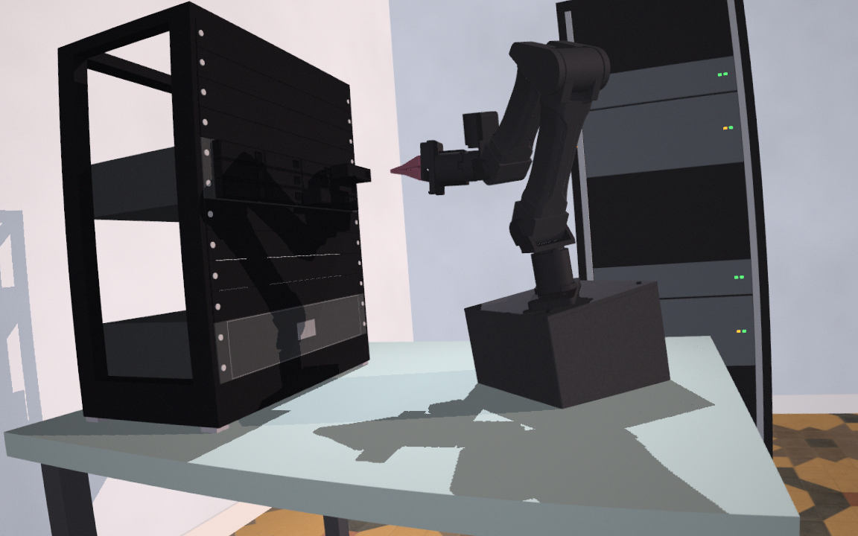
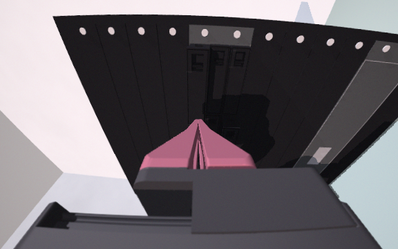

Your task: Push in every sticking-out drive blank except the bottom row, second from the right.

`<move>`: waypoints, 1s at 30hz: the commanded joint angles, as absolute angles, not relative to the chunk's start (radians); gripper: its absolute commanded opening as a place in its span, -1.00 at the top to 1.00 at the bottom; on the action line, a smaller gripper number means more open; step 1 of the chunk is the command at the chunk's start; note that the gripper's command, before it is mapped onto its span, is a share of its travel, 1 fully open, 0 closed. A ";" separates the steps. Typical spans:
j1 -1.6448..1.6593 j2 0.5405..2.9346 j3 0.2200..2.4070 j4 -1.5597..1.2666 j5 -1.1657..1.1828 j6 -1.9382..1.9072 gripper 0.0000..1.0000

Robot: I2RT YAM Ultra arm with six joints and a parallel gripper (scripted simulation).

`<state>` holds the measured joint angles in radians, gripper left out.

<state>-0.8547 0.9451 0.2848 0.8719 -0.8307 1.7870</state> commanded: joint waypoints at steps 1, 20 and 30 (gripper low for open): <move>-0.864 0.862 0.348 0.712 -0.831 1.785 1.00; -0.716 0.968 0.459 0.638 -0.696 1.732 1.00; -0.619 1.103 0.531 0.694 -0.597 1.720 1.00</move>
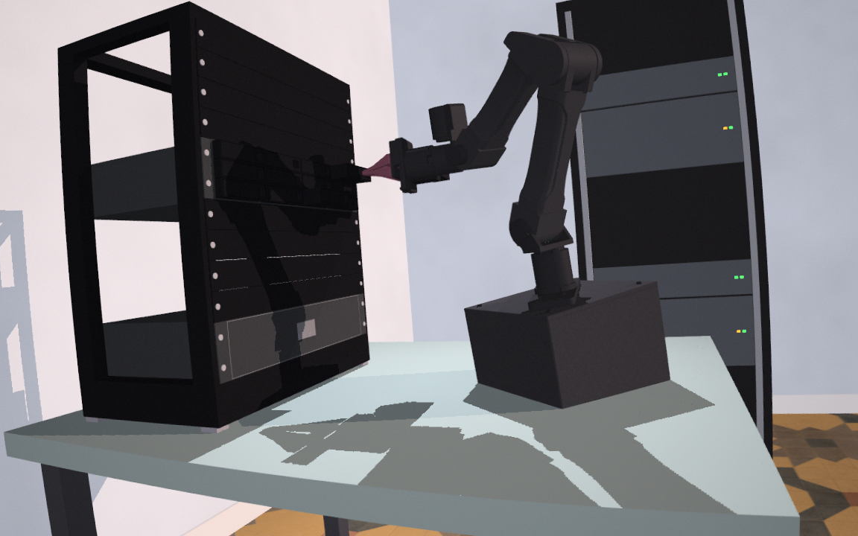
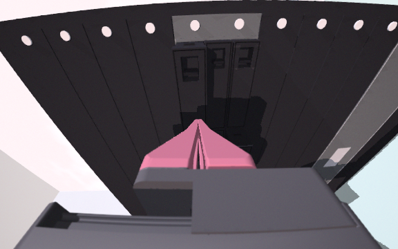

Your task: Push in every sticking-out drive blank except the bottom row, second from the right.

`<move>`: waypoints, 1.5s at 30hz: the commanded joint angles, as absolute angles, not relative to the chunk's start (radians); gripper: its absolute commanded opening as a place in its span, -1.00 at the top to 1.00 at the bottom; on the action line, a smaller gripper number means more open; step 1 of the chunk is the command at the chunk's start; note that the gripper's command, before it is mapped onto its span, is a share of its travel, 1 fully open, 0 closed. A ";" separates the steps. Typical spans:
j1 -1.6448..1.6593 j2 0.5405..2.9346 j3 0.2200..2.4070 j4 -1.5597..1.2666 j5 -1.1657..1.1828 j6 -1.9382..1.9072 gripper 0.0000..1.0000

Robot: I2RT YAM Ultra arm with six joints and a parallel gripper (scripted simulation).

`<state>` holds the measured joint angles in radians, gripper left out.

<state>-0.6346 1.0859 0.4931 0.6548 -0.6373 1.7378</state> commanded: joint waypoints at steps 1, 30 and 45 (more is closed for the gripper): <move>-0.619 1.104 0.531 0.696 -0.596 1.720 1.00; -0.649 1.111 0.536 0.724 -0.613 1.719 1.00; -0.610 1.173 0.569 0.725 -0.587 1.718 1.00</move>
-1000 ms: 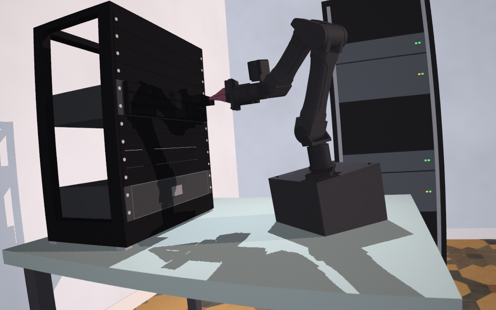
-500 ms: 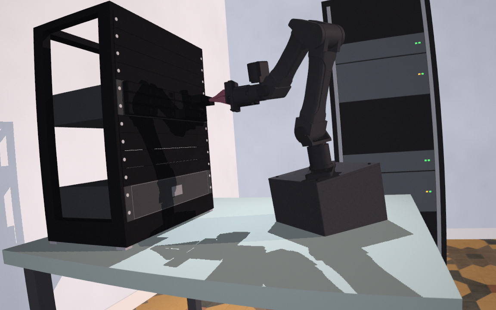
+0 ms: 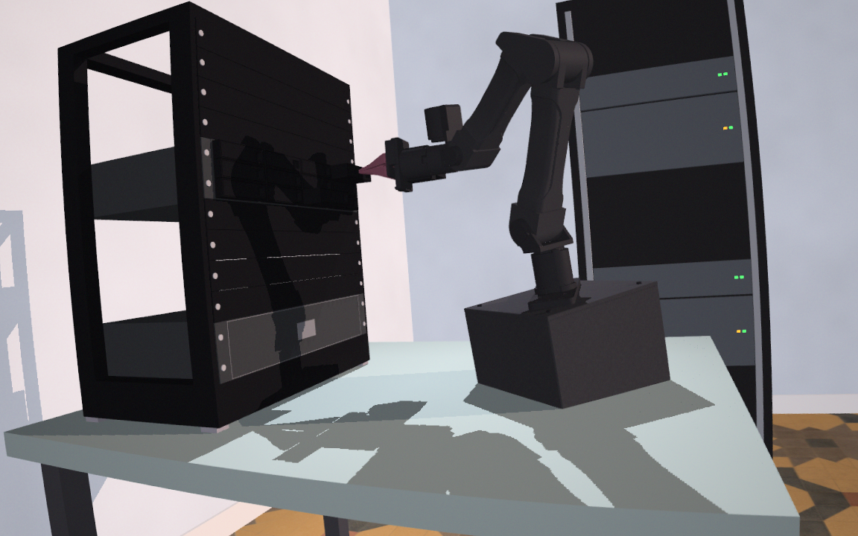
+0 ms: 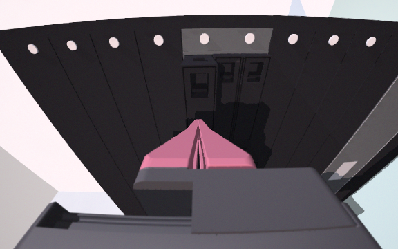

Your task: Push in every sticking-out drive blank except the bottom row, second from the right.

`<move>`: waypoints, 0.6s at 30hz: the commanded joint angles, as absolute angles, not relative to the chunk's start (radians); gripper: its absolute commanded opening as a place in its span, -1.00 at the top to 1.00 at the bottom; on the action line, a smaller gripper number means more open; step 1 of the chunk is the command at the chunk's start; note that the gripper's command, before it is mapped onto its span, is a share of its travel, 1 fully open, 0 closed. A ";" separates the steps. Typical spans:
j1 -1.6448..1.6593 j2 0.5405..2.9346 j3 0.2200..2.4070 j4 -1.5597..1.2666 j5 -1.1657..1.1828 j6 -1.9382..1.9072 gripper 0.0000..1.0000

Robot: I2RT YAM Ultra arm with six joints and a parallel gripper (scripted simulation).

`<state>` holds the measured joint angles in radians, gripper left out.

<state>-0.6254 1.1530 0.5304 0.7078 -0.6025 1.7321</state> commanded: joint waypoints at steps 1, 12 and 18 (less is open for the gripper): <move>-0.610 1.173 0.569 0.725 -0.587 1.718 1.00; -0.604 1.183 0.575 0.730 -0.581 1.717 1.00; -0.584 1.213 0.589 0.744 -0.560 1.715 1.00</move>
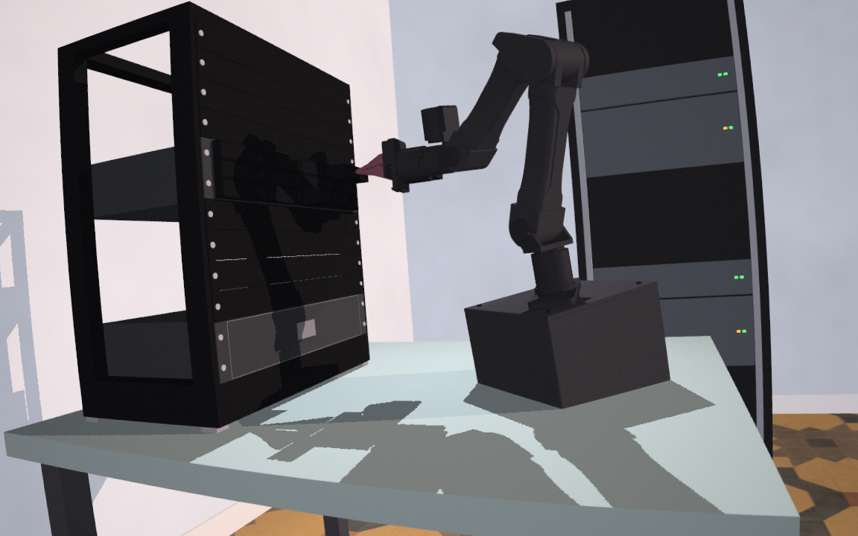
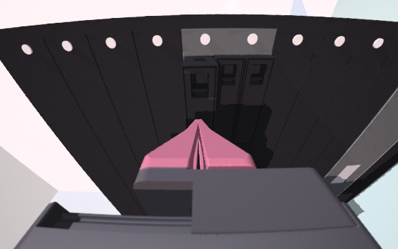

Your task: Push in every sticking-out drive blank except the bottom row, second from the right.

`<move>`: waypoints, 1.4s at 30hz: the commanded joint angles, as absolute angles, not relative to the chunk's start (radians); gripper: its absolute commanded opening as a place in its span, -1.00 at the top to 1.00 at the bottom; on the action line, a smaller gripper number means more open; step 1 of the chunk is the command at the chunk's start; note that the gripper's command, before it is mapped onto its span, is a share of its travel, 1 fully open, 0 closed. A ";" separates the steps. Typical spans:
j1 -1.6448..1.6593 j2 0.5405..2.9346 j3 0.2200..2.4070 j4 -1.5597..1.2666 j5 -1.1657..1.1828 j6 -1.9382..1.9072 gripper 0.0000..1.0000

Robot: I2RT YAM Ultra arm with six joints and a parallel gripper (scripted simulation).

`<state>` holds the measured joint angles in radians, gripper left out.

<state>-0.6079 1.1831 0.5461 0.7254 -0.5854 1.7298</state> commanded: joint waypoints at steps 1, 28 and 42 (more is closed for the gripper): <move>-0.584 1.213 0.589 0.744 -0.560 1.715 1.00; -0.555 1.262 0.615 0.746 -0.532 1.711 1.00; -0.545 1.278 0.621 0.750 -0.522 1.710 1.00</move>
<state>-0.5663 1.2488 0.5835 0.7605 -0.5385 1.7245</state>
